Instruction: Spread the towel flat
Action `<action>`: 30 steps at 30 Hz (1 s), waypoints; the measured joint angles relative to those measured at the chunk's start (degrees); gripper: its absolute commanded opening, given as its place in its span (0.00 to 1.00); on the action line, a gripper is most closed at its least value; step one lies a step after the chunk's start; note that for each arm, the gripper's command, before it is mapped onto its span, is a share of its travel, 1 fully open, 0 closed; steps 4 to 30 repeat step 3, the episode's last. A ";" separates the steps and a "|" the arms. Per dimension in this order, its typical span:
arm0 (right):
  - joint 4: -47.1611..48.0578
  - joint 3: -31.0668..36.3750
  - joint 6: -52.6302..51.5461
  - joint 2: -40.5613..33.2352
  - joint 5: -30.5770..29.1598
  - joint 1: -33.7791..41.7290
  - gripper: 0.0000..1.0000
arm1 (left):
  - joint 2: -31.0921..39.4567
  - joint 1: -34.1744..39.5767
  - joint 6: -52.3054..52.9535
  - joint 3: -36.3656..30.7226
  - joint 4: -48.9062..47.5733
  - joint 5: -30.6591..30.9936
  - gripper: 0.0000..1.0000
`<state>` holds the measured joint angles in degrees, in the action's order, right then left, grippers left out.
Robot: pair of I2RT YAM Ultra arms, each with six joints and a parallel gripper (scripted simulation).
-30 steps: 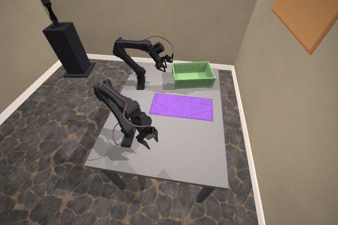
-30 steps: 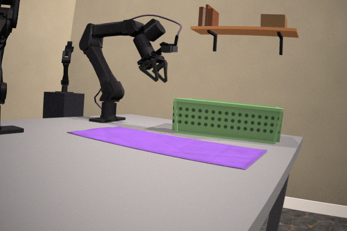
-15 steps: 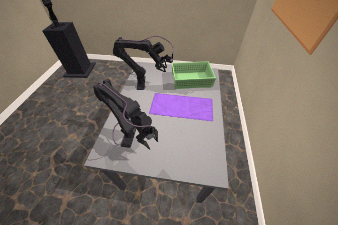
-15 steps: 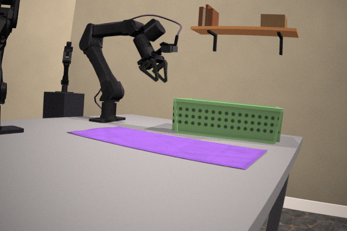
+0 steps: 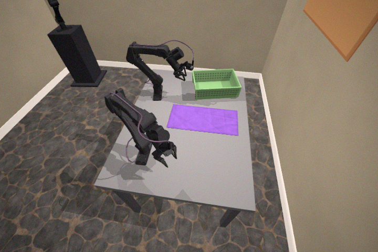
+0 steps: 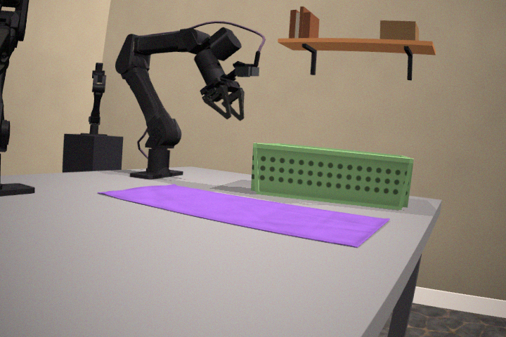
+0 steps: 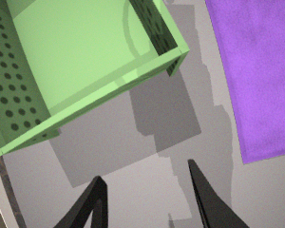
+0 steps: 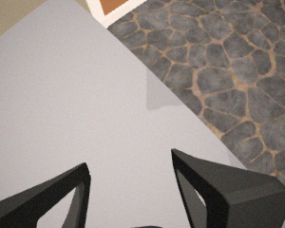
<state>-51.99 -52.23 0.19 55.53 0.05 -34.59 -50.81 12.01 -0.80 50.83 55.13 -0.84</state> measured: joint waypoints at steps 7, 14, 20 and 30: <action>0.00 0.00 0.00 0.00 0.00 0.00 0.64 | 0.00 0.00 0.00 0.00 0.00 0.00 0.64; 0.00 0.00 0.00 0.00 0.00 0.00 0.64 | 0.00 0.00 0.00 0.00 0.00 0.00 0.64; 0.00 0.00 0.00 0.00 0.00 0.00 0.64 | 0.00 0.00 0.00 0.00 0.00 0.00 0.64; 0.00 0.00 0.00 0.00 0.00 0.00 0.64 | 0.00 0.00 0.00 0.00 0.00 0.00 0.64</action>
